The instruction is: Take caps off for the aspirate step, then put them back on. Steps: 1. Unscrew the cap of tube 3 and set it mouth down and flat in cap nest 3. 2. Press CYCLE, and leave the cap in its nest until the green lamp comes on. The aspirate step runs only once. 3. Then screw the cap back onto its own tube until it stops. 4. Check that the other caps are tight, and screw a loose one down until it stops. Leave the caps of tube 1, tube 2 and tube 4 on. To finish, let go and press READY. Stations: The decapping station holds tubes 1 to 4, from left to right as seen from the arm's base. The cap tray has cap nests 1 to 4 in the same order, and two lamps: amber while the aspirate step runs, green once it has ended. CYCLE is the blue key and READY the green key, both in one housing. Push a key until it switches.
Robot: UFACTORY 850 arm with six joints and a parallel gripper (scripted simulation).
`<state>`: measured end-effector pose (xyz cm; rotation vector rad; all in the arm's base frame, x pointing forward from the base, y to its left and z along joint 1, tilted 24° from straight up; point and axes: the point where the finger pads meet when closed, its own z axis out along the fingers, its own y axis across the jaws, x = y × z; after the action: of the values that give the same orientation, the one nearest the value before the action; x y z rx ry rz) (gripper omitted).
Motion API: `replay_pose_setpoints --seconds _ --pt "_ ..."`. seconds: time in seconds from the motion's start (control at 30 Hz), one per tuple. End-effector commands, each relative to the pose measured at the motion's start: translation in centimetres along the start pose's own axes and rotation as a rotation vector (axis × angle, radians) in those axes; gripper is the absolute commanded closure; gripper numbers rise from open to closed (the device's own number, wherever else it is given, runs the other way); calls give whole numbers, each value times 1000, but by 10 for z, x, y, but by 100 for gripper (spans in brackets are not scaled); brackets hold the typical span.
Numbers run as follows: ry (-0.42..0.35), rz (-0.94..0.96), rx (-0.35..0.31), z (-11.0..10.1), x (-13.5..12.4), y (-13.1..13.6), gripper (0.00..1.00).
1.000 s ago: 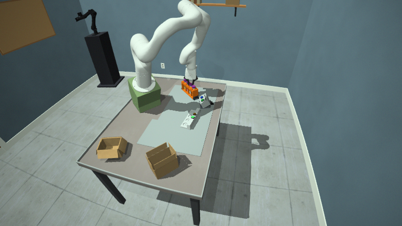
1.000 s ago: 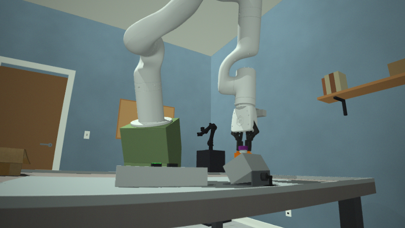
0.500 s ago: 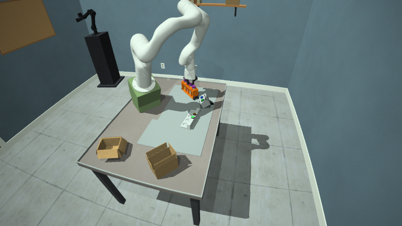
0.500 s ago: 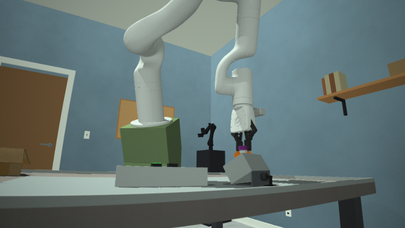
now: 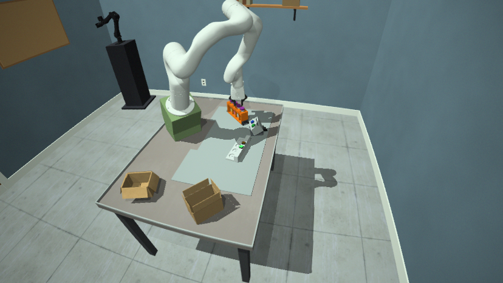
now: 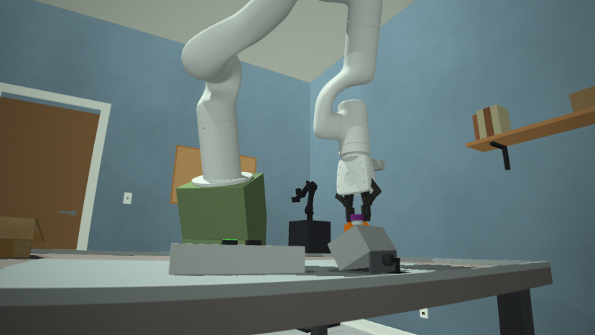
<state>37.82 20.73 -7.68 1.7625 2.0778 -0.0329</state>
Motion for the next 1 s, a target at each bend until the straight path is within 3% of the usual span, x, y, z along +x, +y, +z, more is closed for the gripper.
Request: replay_pose_setpoints --seconds 0.0,0.37,0.5,0.57,0.87,0.9,0.97 --pt "-9 -252 17 0 0 1 54" --pt "-4 -652 16 0 0 1 54" --pt "-6 -669 19 0 0 1 54" --pt "-4 -835 19 0 0 1 54" --pt "-4 -836 19 0 0 1 54" --pt "-4 -836 19 0 0 1 100" --pt "-4 -836 19 0 0 1 100"
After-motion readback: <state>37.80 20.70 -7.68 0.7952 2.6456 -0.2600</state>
